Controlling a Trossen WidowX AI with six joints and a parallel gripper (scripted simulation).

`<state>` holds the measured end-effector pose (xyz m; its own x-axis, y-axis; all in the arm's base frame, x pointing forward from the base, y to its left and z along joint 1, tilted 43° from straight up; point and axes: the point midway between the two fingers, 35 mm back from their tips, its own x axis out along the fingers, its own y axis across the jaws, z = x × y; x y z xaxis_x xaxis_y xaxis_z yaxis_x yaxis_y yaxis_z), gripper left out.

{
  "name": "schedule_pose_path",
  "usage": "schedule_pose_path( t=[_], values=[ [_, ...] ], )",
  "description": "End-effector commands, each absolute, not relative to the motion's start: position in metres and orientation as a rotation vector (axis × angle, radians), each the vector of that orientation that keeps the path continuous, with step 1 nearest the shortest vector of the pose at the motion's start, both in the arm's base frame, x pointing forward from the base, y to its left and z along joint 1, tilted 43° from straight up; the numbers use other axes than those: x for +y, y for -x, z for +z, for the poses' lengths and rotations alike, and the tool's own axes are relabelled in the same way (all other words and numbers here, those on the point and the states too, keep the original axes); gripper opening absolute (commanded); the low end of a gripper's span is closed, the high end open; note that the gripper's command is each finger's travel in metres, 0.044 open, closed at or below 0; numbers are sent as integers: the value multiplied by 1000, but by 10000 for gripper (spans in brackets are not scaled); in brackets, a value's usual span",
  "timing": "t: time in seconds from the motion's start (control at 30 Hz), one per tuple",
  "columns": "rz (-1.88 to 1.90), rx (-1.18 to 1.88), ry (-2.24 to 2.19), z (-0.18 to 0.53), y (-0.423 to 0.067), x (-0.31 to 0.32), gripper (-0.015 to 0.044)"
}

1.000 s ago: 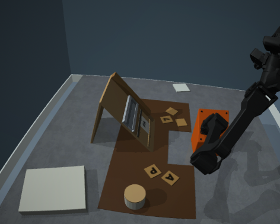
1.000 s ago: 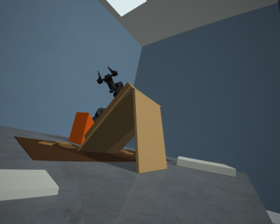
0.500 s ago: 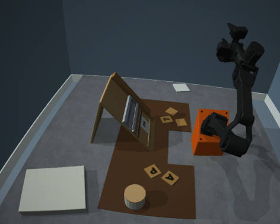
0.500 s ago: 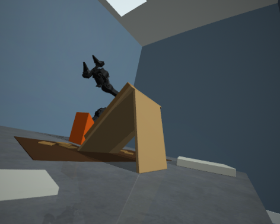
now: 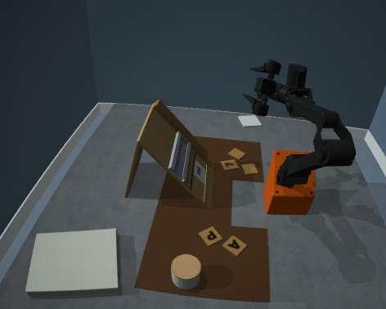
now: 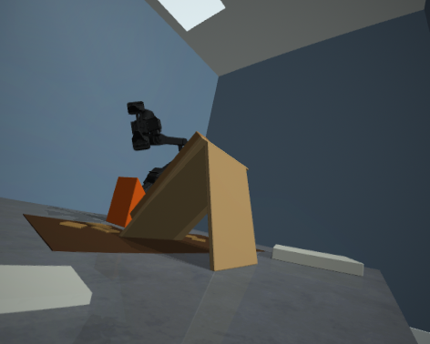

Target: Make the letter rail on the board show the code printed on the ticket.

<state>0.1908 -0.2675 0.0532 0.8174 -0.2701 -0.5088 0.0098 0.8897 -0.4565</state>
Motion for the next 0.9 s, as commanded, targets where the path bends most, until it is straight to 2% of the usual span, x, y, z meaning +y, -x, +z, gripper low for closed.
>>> schedule_pose_path(
  t=[0.0,0.17,0.37,0.87],
  values=[
    [10,566,159,10,-214,-209,440],
    [190,574,-178,-25,-225,-135,440],
    [383,646,-578,-48,-214,-47,440],
    [394,653,-605,-48,-212,-42,440]
  ],
)
